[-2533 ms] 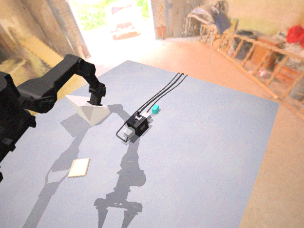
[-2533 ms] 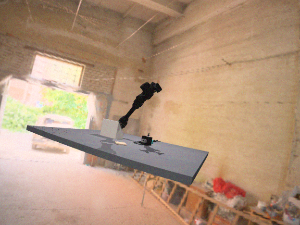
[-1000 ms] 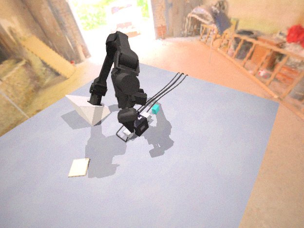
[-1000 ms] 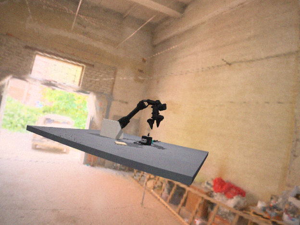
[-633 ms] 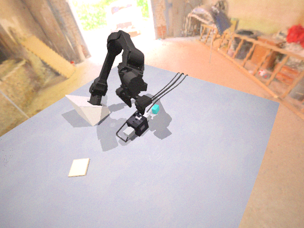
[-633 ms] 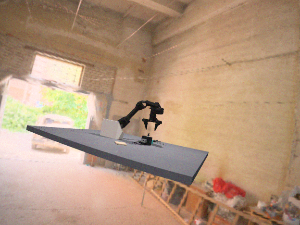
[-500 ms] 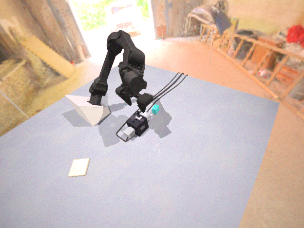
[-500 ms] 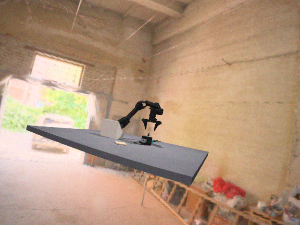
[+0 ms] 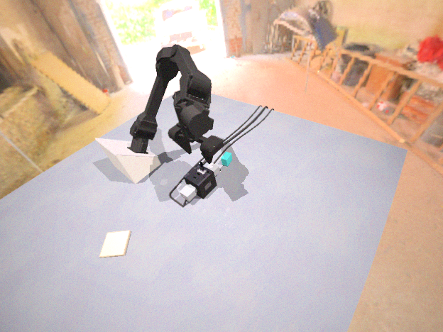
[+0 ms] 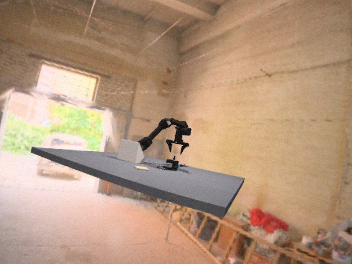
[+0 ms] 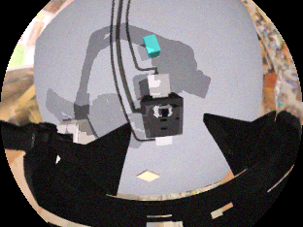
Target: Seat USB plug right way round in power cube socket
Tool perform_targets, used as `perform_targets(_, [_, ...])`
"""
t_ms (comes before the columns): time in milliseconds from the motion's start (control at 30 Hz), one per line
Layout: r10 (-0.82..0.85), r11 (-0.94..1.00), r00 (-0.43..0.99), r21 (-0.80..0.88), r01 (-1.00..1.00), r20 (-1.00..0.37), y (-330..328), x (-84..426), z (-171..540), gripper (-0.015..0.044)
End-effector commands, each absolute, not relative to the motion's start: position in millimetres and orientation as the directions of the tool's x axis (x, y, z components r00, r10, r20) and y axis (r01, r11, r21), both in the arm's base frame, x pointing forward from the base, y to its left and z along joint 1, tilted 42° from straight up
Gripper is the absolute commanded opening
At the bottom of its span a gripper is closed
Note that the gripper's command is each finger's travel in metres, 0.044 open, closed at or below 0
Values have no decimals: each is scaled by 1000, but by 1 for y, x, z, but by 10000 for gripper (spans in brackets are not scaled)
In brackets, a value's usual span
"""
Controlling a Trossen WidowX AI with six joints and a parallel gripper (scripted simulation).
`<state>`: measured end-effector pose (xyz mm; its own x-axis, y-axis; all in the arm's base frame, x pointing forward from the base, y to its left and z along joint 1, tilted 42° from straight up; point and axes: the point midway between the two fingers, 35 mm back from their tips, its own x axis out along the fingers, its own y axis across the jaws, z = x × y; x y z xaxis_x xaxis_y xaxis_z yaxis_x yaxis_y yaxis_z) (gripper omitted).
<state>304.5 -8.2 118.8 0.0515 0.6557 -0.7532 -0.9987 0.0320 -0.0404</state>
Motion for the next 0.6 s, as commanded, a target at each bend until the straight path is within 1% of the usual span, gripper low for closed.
perform_targets(0, [660, 34, 51, -37, -999, -750, -5, 304, 116, 440])
perform_targets(567, [660, 34, 51, -38, -999, -749, 7, 305, 103, 440])
